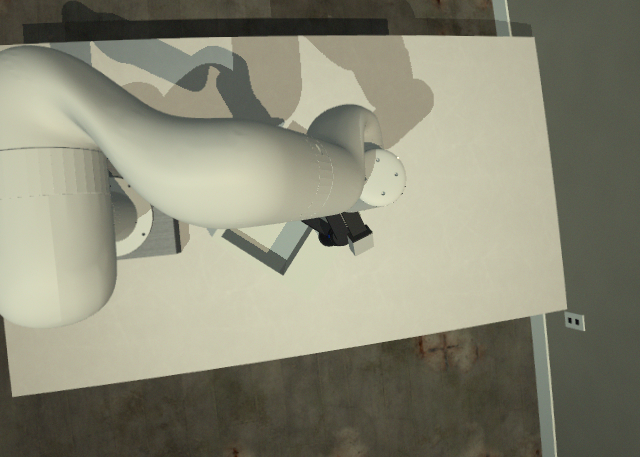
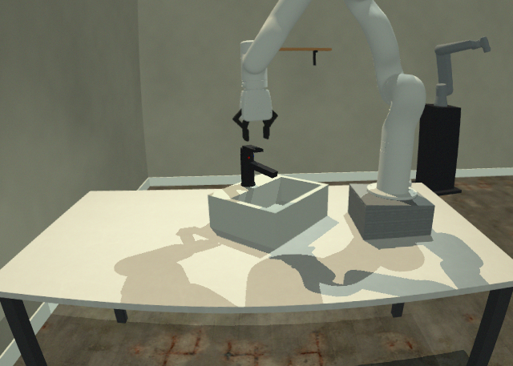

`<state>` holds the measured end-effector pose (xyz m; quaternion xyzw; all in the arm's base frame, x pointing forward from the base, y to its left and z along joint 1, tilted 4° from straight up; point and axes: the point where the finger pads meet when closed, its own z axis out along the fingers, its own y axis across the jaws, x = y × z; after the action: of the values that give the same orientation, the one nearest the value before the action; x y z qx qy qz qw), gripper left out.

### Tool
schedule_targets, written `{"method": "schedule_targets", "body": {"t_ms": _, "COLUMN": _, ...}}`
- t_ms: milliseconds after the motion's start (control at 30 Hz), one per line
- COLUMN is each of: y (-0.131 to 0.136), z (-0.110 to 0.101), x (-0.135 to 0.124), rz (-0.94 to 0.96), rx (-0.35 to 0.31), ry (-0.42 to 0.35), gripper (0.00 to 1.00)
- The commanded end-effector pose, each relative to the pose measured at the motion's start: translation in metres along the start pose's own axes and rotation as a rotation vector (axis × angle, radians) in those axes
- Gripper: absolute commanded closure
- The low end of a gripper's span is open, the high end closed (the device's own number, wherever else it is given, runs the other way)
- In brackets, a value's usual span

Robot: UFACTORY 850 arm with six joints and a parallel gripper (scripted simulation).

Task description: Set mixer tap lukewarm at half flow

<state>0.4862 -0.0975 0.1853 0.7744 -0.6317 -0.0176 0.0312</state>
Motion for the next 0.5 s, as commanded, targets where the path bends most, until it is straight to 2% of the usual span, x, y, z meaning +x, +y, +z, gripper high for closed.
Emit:
{"method": "schedule_targets", "body": {"t_ms": 0, "y": -0.001, "z": 0.001, "x": 0.000, "rz": 0.000, "rx": 0.003, "ry": 0.001, "gripper": 0.28}}
{"method": "schedule_targets", "body": {"t_ms": 467, "y": -0.001, "z": 0.016, "x": 0.001, "rz": 0.000, "rx": 0.003, "ry": 0.001, "gripper": 0.28}}
